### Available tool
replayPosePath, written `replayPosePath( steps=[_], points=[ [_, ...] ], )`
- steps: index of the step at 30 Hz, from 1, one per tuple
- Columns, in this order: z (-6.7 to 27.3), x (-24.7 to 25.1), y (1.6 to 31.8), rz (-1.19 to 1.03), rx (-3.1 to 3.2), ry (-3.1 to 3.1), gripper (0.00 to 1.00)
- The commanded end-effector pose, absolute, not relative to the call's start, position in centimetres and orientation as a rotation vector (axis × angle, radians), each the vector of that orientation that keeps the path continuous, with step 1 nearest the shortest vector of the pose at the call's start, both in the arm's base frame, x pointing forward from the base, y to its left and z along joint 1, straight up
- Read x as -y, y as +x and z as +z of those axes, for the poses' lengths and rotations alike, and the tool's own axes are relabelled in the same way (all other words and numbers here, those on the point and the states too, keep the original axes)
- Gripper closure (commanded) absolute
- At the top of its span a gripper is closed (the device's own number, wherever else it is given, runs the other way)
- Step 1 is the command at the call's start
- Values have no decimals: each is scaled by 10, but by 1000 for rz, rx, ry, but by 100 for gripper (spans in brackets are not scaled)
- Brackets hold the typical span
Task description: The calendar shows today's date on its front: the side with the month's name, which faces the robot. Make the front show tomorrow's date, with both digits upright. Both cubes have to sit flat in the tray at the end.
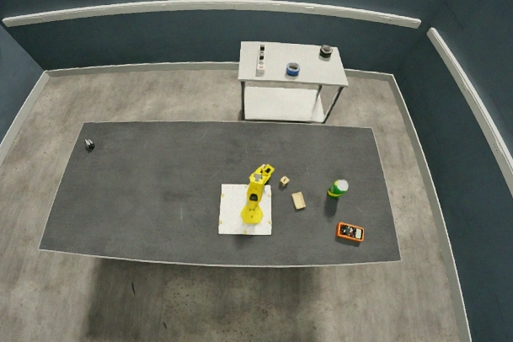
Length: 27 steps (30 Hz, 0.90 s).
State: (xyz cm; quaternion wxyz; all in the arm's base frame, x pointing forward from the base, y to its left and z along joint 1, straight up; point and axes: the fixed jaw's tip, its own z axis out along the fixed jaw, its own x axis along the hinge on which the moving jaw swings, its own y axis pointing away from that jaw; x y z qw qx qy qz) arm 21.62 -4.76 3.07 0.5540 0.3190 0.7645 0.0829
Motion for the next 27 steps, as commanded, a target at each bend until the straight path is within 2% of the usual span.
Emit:
replayPosePath(
  steps=[1, 27],
  points=[
    [36, 46, 212, 348, -1708, 925, 64],
    [37, 46, 213, 370, -1695, 952, 64]
  ],
)
